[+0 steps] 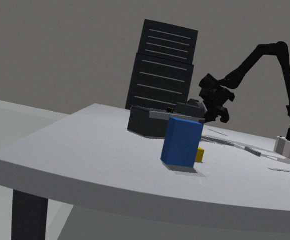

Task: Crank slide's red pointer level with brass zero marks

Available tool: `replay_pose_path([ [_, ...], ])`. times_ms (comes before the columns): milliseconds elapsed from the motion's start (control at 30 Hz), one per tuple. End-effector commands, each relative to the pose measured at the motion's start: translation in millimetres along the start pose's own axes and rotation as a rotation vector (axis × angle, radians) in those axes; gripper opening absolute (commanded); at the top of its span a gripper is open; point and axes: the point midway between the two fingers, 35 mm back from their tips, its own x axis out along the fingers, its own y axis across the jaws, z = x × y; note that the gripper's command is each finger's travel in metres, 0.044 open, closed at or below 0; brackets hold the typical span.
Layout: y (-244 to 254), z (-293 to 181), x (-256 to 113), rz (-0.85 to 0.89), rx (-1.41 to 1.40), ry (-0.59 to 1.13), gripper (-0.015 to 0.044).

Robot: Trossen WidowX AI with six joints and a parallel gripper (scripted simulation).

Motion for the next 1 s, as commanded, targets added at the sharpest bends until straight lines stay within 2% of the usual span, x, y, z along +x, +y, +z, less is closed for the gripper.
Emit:
replay_pose_path([
  [0,7.1,-4.4,4.7,0.013,0.009,0.014,0.0000],
  [967,13.2,-5.8,6.2,0.013,0.009,0.014,0.0000],
])
